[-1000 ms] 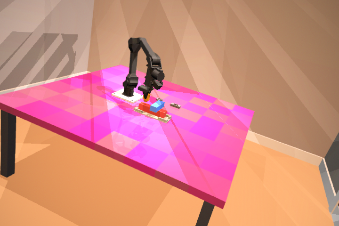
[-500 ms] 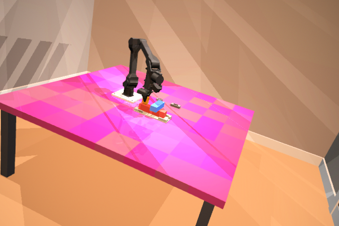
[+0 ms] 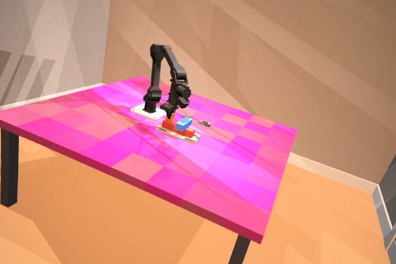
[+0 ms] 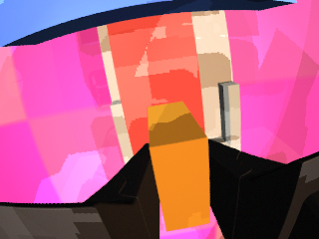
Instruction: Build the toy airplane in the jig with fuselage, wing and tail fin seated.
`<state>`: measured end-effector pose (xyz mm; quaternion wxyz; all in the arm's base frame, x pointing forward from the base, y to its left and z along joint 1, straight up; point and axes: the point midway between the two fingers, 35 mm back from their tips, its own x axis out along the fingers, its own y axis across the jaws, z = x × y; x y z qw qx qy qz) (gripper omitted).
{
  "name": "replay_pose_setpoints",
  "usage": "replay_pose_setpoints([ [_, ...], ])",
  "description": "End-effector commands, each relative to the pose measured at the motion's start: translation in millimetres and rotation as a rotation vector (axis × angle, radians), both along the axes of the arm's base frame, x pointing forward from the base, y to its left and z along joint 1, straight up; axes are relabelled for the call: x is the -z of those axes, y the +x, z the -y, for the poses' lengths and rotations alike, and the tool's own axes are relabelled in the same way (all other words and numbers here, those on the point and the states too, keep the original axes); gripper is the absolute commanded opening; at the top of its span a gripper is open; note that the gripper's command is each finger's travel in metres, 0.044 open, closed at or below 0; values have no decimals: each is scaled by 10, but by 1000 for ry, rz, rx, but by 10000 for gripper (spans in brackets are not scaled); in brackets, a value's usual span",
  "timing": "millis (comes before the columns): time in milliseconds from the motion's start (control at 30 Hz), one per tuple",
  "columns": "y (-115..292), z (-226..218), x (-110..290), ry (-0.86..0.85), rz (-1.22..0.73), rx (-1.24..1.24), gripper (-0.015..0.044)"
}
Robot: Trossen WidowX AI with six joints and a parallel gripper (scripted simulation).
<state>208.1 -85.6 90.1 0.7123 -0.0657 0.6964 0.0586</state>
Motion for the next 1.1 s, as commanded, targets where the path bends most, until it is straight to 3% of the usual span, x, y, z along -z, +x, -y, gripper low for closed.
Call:
replay_pose_setpoints([
  [0, 1, 0, -2, 0, 0, 0, 105],
  [200, 1, 0, -2, 0, 0, 0, 260],
  [500, 4, 2, -23, 0, 0, 0, 260],
  [767, -12, -8, -883, -3, -3, -6, 260],
  [1067, 29, 4, -905, -3, -3, -6, 260],
])
